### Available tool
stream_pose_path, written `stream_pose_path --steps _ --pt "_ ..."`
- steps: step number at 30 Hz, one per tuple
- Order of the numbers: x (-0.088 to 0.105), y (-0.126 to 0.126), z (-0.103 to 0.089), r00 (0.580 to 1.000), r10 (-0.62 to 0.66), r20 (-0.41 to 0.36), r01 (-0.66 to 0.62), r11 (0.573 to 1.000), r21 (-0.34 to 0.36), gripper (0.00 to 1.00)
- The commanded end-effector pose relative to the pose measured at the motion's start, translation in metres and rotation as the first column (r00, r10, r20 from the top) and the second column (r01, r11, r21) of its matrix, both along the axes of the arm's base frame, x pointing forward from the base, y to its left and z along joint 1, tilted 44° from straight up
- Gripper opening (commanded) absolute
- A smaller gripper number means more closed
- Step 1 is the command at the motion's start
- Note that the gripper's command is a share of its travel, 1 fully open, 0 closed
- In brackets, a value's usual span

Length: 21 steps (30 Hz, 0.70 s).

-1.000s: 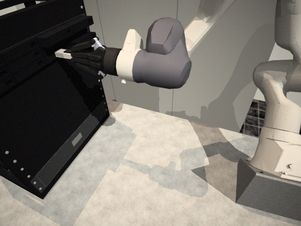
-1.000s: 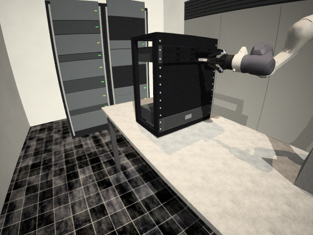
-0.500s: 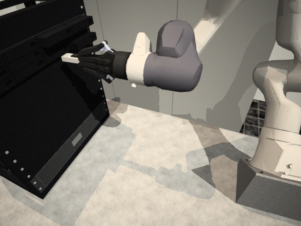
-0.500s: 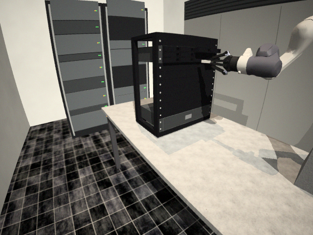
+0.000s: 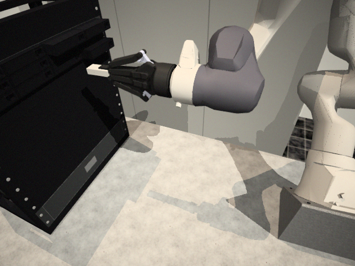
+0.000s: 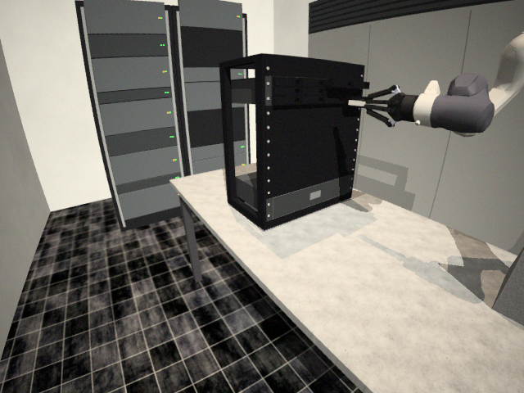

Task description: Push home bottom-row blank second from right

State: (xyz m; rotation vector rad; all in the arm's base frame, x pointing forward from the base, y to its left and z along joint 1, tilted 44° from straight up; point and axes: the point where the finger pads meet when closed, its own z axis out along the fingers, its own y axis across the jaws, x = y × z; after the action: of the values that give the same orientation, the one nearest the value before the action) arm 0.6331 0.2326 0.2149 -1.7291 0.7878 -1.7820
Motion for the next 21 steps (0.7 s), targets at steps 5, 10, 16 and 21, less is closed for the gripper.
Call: stream_pose_path --steps 5,10,16,21 --pt "-0.004 0.0 0.004 1.0 -0.005 0.01 0.005 1.0 -0.007 0.0" --pt "-0.019 0.0 0.004 1.0 -0.005 0.01 0.005 1.0 -0.007 0.0" --pt "-0.039 0.001 0.005 1.0 -0.005 0.01 0.005 1.0 -0.007 0.0" --pt "-0.07 0.002 0.007 1.0 -0.005 0.01 0.005 1.0 -0.007 0.0"
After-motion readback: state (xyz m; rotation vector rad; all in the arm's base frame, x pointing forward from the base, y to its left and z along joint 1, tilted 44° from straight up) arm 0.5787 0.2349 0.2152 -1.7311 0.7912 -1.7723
